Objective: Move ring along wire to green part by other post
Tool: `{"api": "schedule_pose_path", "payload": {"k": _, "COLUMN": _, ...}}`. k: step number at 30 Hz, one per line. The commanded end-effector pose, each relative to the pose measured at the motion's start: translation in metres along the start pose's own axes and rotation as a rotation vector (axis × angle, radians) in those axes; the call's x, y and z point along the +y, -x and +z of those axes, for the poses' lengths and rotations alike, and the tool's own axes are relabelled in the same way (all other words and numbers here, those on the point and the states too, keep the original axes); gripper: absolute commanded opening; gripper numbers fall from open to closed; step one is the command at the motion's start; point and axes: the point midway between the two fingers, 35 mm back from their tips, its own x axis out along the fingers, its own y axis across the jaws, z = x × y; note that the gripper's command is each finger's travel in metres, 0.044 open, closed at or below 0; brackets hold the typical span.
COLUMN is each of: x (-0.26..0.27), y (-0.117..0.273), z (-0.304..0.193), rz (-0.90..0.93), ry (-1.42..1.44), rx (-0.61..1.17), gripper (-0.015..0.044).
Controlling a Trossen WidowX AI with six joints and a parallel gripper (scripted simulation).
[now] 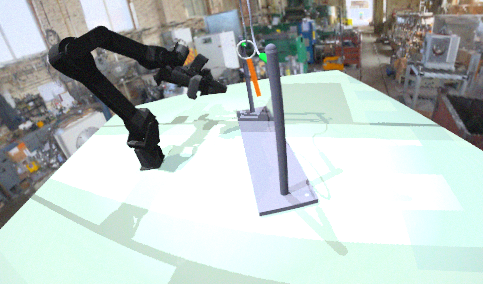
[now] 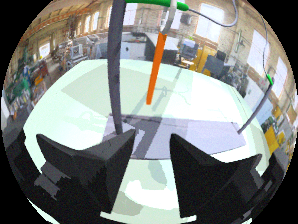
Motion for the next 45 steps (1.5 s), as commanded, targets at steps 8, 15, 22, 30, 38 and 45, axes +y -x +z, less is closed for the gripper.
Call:
{"api": "schedule_pose_path", "payload": {"k": 8, "x": -0.001, "y": 0.001, "z": 0.002, "rz": -0.002, "ry": -0.01, "rx": -0.006, "gripper": 0.016}}
{"api": "schedule_pose_path", "payload": {"k": 15, "x": 0.0, "y": 0.021, "z": 0.0, "rz": 0.0, "ry": -0.003, "rx": 0.003, "gripper": 0.0265}}
{"api": "schedule_pose_path", "payload": {"k": 22, "x": -0.002, "y": 0.042, "z": 0.003, "rz": 0.004, "ry": -0.001, "rx": -0.01, "gripper": 0.044}}
{"api": "schedule_pose_path", "payload": {"k": 30, "x": -0.002, "y": 0.042, "z": 0.003, "rz": 0.004, "ry": -0.001, "rx": -0.01, "gripper": 0.044}}
{"api": "schedule_pose_path", "payload": {"k": 38, "x": -0.002, "y": 0.042, "z": 0.003, "rz": 0.004, "ry": -0.001, "rx": -0.01, "gripper": 0.044}}
{"api": "schedule_pose_path", "payload": {"k": 45, "x": -0.002, "y": 0.042, "z": 0.003, "rz": 0.004, "ry": -0.001, "rx": -0.01, "gripper": 0.044}}
